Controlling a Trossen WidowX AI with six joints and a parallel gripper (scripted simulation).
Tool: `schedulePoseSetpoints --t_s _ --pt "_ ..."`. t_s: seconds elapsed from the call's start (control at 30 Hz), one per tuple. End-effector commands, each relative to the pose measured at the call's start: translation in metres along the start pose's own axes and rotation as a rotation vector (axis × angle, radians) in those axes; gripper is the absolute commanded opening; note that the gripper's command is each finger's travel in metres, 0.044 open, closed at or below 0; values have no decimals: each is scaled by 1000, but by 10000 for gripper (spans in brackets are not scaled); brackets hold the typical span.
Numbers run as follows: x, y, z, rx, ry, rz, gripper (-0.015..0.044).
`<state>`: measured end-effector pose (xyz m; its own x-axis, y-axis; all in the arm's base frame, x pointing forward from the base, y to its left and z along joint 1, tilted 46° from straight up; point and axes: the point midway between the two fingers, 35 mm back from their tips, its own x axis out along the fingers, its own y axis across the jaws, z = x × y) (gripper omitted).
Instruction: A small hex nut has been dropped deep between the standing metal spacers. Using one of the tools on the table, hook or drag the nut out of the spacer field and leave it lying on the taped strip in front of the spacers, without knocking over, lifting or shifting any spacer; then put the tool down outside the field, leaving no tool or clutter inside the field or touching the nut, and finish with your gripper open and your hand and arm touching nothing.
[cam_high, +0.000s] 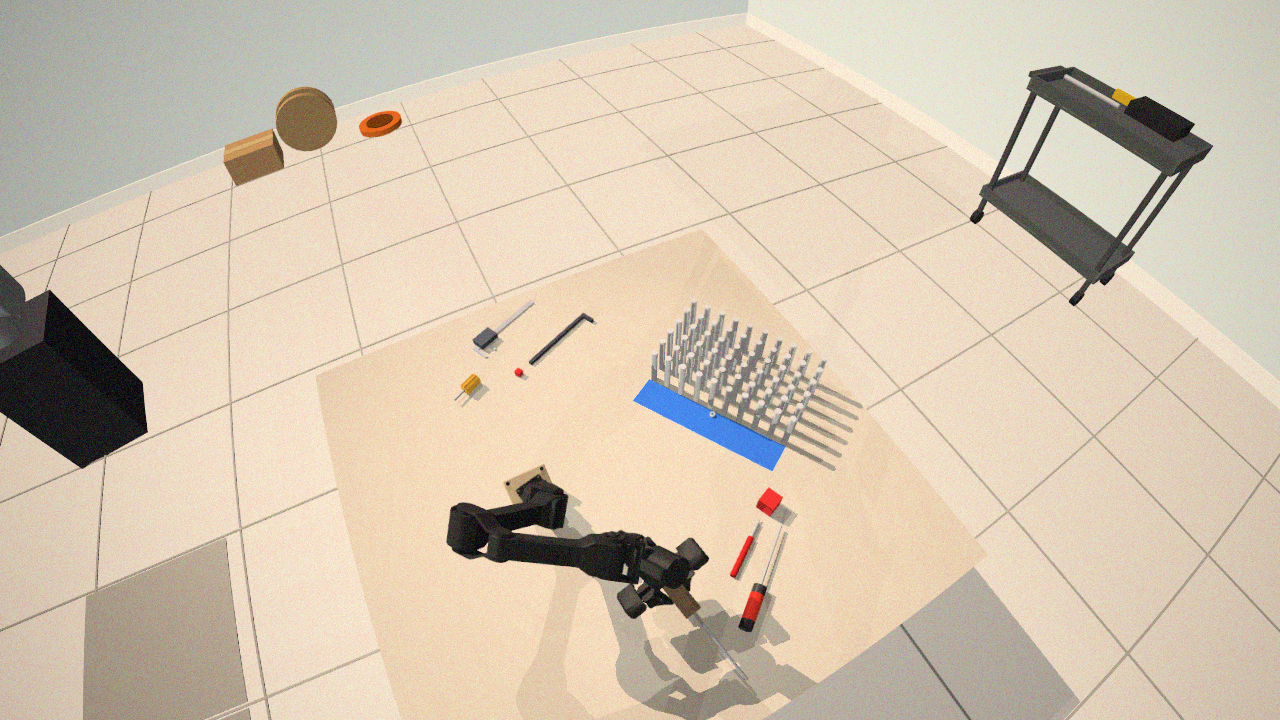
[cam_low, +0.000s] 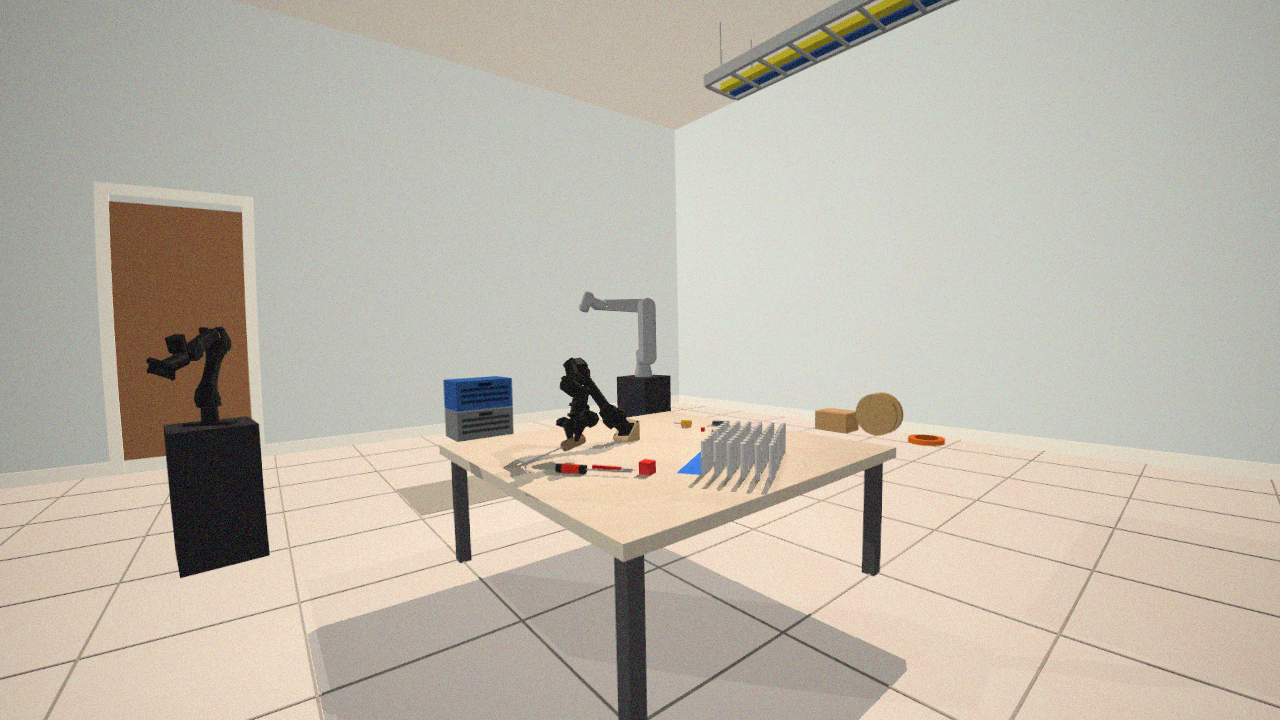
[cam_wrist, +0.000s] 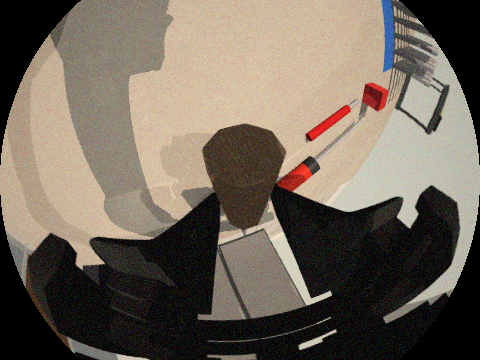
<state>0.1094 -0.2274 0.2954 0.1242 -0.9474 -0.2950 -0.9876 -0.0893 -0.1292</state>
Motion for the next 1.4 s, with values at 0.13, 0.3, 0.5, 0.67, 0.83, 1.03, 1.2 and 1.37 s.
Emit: schedulePoseSetpoints --t_s 0.13,0.3,0.5,0.67,0.83,1.03,1.2,1.37 --pt "3 1 1 -4 5 -5 0" --pt "5 2 1 -5 8 -6 0" --pt "7 3 2 -6 11 -8 0" --pt "8 4 2 -6 14 -9 0" --pt "10 5 2 -7 18 -10 0" --pt "12 6 3 -8 22 -11 0" --pt "13 7 3 -9 25 -12 0" --pt "15 9 3 -10 29 -13 0"
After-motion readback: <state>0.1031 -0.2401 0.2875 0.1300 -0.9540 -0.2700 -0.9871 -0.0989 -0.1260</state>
